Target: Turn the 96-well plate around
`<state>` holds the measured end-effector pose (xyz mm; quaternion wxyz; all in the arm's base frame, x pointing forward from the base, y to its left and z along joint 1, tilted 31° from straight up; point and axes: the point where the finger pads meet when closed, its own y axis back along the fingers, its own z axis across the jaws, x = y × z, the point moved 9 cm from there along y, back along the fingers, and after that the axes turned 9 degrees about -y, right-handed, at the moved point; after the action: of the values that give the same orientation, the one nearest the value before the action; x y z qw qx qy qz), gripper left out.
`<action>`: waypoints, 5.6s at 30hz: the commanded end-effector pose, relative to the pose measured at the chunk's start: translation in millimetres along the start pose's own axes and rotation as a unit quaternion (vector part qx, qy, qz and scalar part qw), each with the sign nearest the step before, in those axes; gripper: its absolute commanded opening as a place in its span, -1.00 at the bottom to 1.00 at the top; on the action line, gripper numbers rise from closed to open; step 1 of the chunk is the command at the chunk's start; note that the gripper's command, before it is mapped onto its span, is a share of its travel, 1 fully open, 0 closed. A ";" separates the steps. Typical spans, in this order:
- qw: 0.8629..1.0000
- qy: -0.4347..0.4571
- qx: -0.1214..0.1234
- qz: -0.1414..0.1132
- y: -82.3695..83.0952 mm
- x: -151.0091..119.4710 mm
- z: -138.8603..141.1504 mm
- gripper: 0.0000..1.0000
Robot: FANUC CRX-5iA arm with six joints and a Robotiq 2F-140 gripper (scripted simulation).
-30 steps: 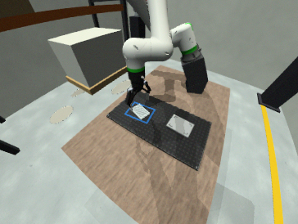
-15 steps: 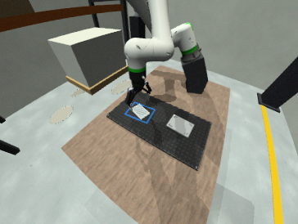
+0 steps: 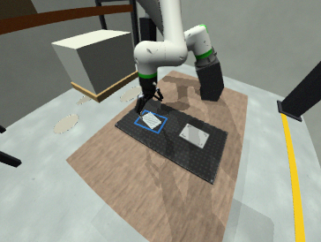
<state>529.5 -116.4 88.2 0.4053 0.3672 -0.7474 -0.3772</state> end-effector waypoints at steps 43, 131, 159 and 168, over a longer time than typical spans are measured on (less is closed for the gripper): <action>1.000 0.000 0.000 0.000 -58.2 -0.1 -0.1 1.00; 1.000 0.000 0.000 0.000 -9.0 -0.1 -0.1 -1.00; 0.999 0.033 0.000 0.000 0.4 -5.6 3.7 -1.00; 0.983 0.182 0.000 0.000 1.6 -30.3 20.7 -1.00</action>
<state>524.9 -95.9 77.2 0.4877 0.4078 -0.6979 -0.3298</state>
